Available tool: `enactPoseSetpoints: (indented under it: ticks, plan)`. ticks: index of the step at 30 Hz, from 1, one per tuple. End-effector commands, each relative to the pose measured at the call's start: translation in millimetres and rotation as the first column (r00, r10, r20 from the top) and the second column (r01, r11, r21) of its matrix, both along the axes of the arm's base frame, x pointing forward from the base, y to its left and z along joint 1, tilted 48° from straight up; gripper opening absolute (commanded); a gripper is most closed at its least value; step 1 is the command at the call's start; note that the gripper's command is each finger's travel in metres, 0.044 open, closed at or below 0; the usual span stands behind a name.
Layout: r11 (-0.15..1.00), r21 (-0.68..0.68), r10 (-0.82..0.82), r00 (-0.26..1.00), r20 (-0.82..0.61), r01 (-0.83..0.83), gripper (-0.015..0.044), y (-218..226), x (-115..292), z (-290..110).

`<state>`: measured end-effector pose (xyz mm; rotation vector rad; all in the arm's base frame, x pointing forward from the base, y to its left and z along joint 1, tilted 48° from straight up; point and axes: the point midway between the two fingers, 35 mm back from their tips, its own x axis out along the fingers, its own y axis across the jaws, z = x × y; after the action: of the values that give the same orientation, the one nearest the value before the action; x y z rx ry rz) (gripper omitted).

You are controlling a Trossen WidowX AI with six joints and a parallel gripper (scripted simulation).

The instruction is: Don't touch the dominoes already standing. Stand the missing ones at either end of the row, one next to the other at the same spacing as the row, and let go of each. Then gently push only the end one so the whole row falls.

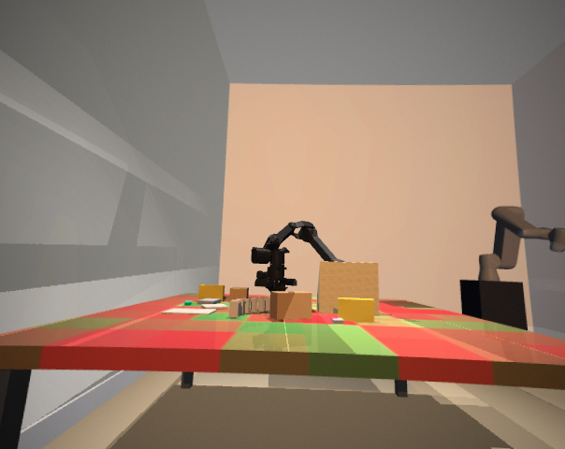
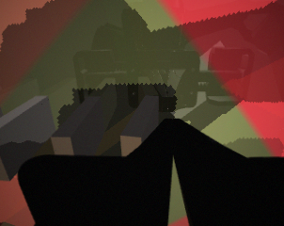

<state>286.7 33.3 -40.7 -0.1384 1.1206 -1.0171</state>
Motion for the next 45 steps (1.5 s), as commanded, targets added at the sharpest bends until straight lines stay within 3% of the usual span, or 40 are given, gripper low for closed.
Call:
enactPoseSetpoints:
  ticks: [1, 5, 11, 45]
  plan:
    - [1.0, 0.004, 0.001, 1.0, 0.009, -0.001, 0.0, 5.9, 6.1, -2.7]
    - [1.0, 0.01, 0.0, 1.0, -0.004, 0.0, 0.0, 10.7, 12.5, 14.1]
    - [1.0, 0.008, 0.001, 1.0, 0.009, -0.001, 0.0, 62.0, 14.0, 25.9]
    - [1.0, 0.008, 0.001, 1.0, 0.009, -0.001, 0.0, 62.0, 14.0, 25.9]
